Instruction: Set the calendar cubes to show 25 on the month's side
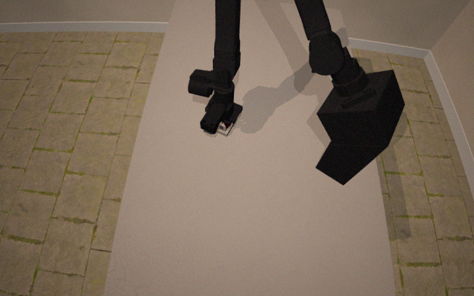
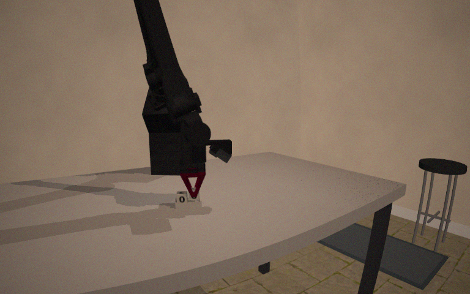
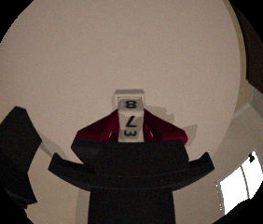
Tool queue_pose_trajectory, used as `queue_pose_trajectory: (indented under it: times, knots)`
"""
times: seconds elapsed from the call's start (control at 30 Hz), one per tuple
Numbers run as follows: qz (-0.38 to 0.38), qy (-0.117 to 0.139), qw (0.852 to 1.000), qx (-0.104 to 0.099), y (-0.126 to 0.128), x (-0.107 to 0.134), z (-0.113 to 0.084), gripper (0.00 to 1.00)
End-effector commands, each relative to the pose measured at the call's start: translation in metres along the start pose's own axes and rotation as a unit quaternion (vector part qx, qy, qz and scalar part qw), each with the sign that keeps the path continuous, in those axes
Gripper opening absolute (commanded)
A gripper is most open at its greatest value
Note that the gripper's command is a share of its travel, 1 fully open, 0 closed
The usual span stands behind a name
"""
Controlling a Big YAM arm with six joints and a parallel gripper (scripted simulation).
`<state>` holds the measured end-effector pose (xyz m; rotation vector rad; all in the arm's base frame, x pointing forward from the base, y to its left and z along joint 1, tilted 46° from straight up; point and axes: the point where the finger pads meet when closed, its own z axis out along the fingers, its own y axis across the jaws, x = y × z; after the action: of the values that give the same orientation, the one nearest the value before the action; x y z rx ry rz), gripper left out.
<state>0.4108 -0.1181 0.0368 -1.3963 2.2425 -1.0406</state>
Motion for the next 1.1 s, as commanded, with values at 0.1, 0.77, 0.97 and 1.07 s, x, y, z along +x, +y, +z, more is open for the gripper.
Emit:
queue_pose_trajectory:
  times: [0.1,0.77,0.97,1.07]
  knots:
    - [0.007,0.002,1.0,-0.002,0.0052,0.005,0.0024,0.26]
    - [0.007,0.002,1.0,-0.004,0.0085,0.0055,0.0029,0.26]
    - [0.007,0.002,1.0,-0.004,0.0085,0.0055,0.0029,0.26]
    - [0.007,0.002,1.0,-0.004,0.0085,0.0055,0.0029,0.26]
